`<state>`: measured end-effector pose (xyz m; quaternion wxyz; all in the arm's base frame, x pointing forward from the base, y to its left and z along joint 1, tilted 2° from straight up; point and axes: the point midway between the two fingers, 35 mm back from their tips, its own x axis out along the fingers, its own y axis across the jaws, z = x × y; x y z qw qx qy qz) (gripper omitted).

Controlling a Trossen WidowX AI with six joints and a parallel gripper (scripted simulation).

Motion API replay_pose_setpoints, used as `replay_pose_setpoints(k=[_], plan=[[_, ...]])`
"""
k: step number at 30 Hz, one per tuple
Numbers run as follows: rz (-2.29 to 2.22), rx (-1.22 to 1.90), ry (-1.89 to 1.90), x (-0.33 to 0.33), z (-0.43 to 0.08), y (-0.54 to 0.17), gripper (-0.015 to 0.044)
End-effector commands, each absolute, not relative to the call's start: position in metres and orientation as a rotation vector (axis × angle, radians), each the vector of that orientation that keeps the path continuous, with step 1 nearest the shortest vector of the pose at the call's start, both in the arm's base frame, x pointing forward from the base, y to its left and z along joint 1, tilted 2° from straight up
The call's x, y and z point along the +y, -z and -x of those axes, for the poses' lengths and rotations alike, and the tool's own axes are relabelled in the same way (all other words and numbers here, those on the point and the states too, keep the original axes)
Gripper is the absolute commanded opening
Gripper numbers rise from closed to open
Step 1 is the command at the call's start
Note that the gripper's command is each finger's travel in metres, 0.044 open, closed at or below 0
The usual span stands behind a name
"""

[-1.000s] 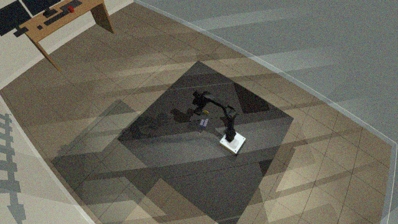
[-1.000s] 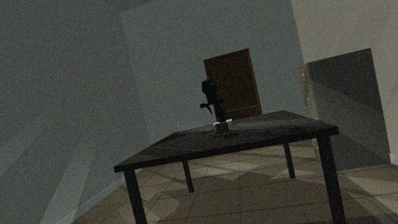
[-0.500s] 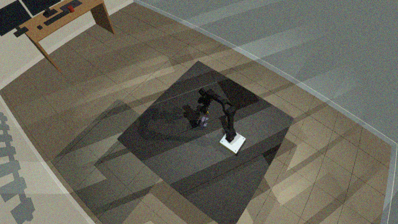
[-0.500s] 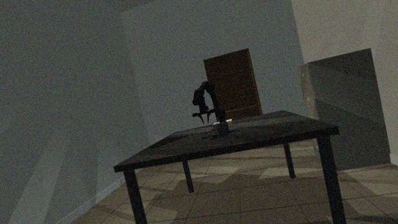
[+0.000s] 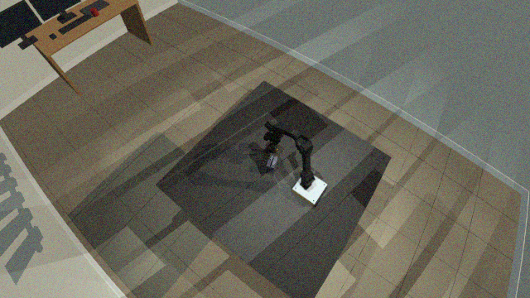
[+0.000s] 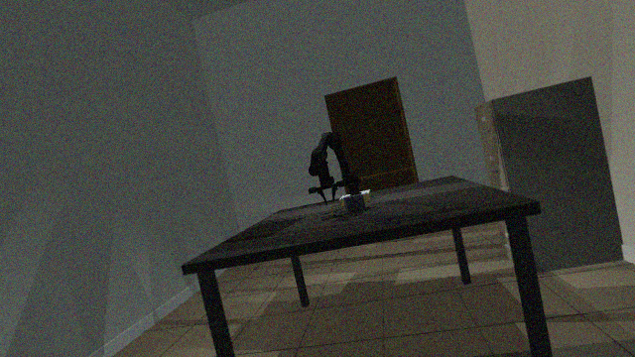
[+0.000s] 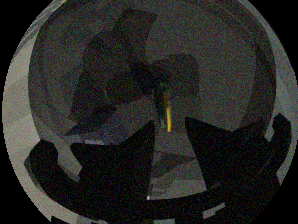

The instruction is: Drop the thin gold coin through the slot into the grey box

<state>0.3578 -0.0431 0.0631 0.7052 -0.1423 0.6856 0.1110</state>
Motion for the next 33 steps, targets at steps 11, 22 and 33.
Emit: replay_pose_setpoints(k=[11,22,33], plan=[[0.324,1.528,-0.251,-0.045,-0.358,-0.041,0.0161],[0.323,1.527,-0.250,-0.045,-0.358,-0.023,0.0161],[0.323,1.527,-0.249,-0.046,-0.358,-0.007,0.0161]])
